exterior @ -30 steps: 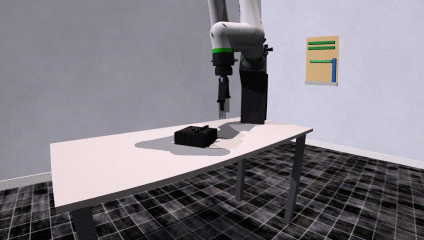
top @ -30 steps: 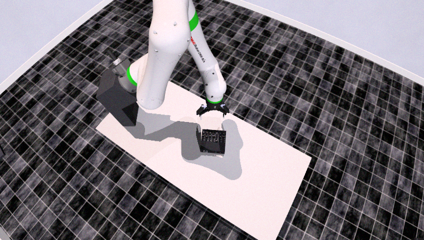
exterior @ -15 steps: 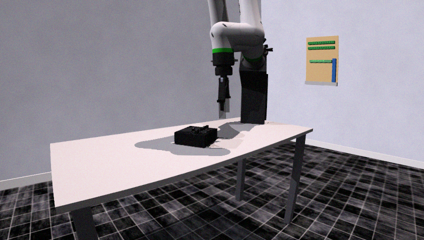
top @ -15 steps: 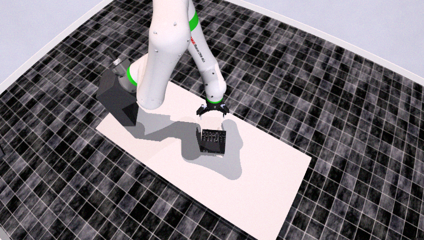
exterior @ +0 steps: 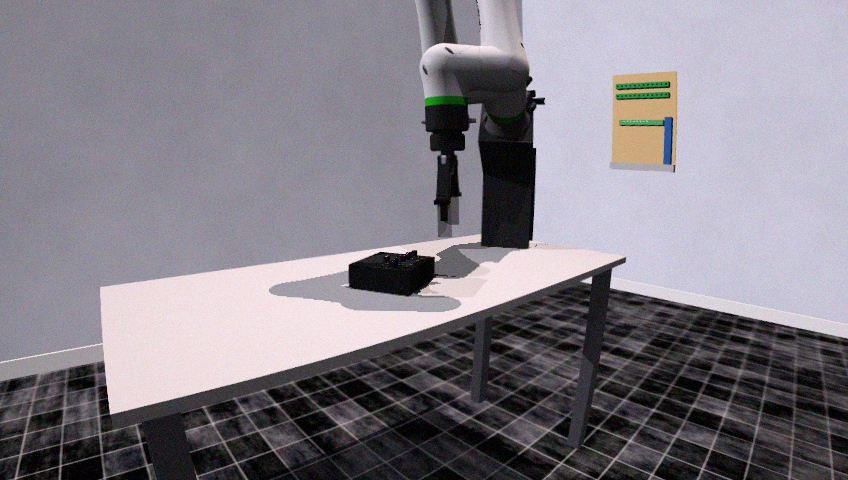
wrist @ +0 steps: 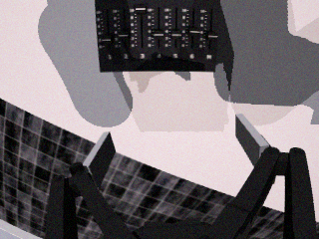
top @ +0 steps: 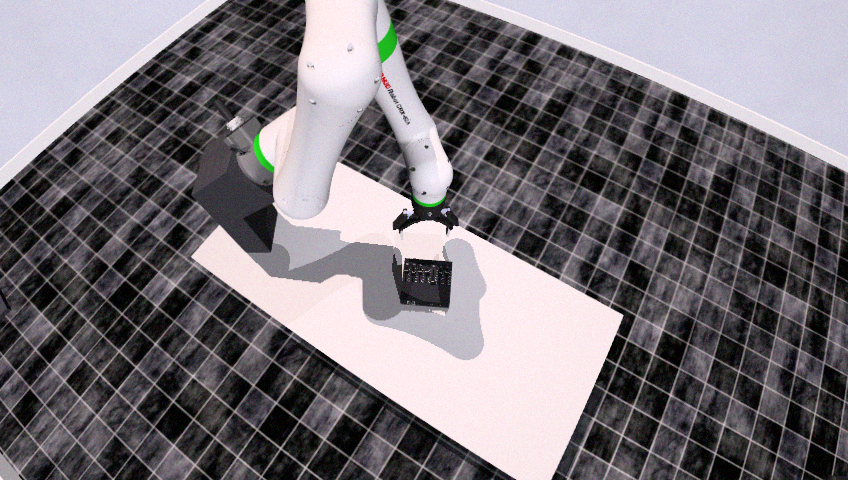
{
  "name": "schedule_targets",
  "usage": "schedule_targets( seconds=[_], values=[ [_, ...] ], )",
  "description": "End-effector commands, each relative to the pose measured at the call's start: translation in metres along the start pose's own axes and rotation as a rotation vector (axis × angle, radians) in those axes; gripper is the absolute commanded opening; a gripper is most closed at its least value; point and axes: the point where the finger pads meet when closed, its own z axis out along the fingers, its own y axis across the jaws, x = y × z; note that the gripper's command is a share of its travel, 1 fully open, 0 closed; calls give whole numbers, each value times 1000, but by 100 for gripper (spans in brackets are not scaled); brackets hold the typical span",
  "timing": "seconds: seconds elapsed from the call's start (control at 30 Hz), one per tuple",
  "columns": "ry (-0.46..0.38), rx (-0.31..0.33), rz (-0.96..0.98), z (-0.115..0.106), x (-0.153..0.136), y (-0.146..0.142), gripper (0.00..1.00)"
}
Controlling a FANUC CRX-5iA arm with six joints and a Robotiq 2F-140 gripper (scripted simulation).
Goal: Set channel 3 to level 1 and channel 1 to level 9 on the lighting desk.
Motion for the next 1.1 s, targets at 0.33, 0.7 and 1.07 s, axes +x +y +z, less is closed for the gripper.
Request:
schedule_targets(
  seconds=[0.33, 0.7, 1.07],
  values=[
    [32, -28, -96, -6, 30, 11, 100],
    [51, -82, -421, -29, 91, 38, 100],
    [47, 1, -854, -55, 122, 17, 100]
  ],
)
